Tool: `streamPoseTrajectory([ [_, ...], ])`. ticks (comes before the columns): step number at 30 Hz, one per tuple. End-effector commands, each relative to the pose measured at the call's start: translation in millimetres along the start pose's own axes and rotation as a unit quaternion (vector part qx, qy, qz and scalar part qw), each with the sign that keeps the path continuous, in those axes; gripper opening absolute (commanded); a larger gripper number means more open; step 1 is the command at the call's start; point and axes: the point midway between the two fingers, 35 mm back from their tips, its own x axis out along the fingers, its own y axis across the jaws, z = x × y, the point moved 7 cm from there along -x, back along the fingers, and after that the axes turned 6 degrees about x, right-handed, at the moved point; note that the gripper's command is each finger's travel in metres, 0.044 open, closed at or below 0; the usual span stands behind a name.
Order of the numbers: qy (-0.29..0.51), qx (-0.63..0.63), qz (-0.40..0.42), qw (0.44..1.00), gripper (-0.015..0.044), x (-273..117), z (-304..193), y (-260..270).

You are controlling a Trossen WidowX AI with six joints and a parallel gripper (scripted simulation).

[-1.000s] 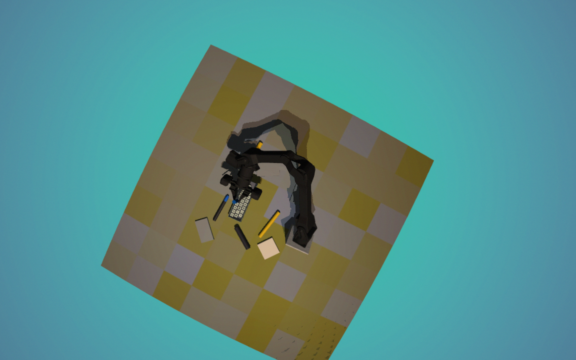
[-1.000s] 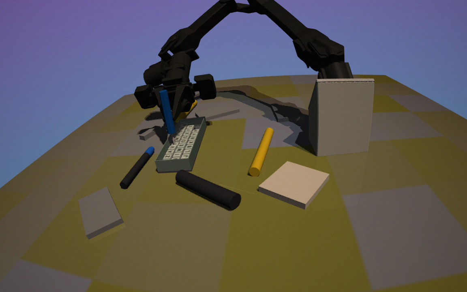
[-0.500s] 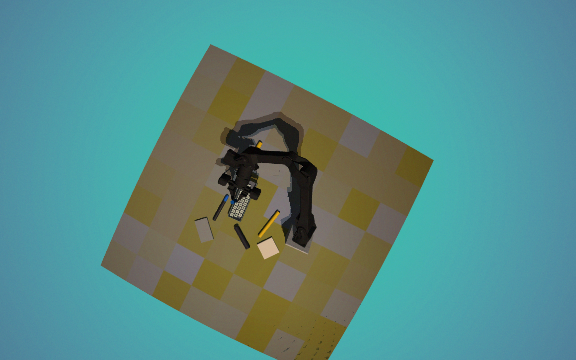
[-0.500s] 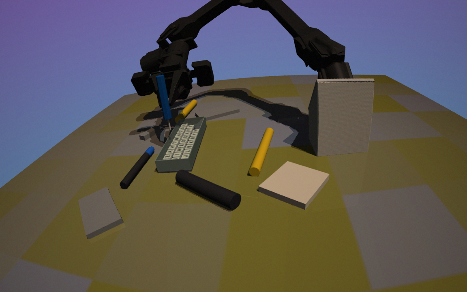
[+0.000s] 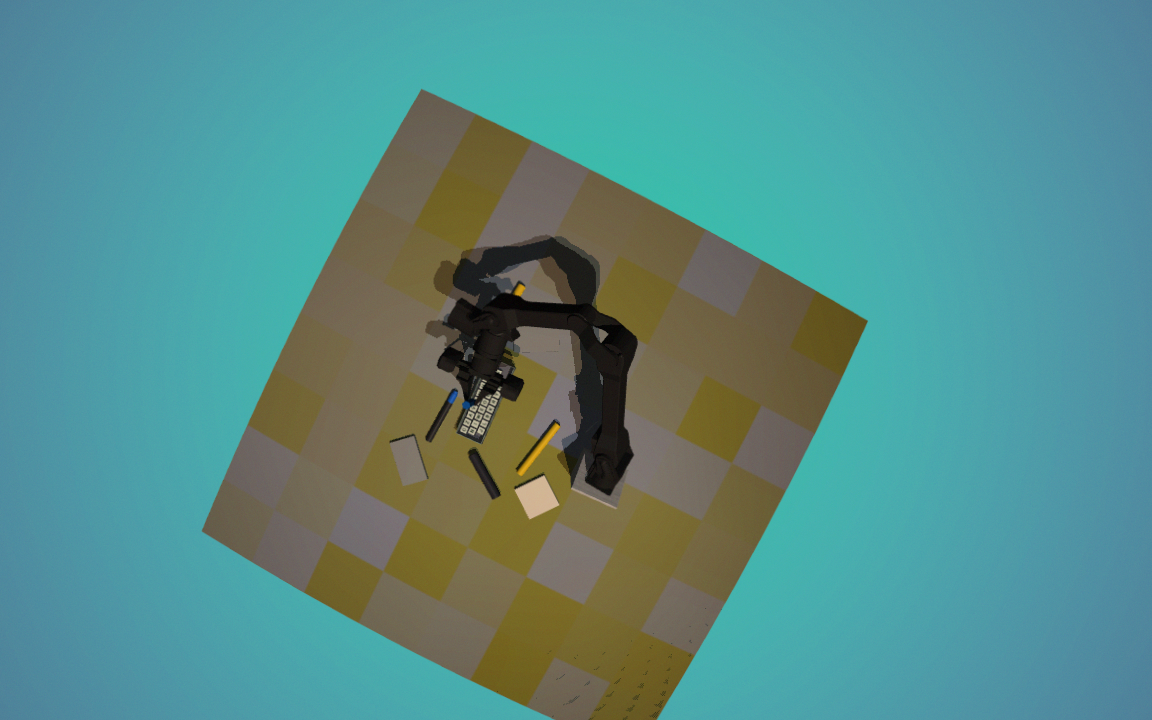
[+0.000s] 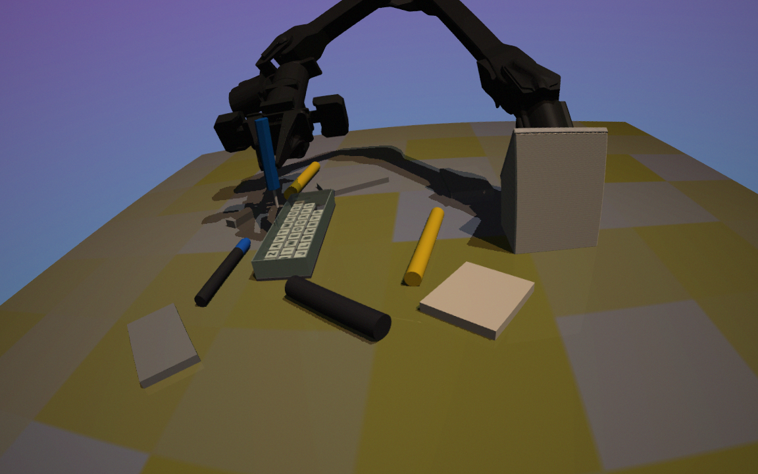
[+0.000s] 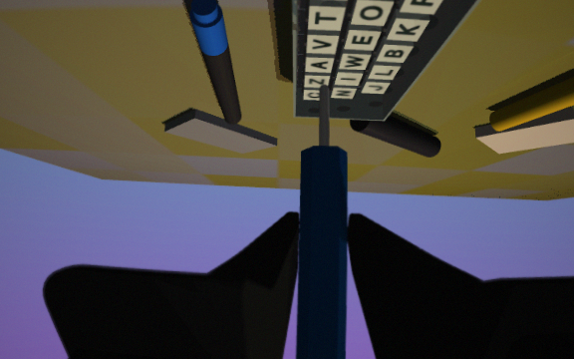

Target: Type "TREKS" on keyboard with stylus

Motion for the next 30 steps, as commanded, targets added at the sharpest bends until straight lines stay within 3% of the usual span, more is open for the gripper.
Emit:
streamPoseTrajectory([
  [1, 0.001, 0.003, -0.003, 1.0, 0.0, -3.8, 3.7, -10.3],
  [7, 0.002, 0.007, -0.005, 1.0, 0.0, -12.3, 8.1, -33.3],
  [30, 0.002, 0.007, -0.005, 1.0, 0.0, -2.4, 25.5, -33.3],
])
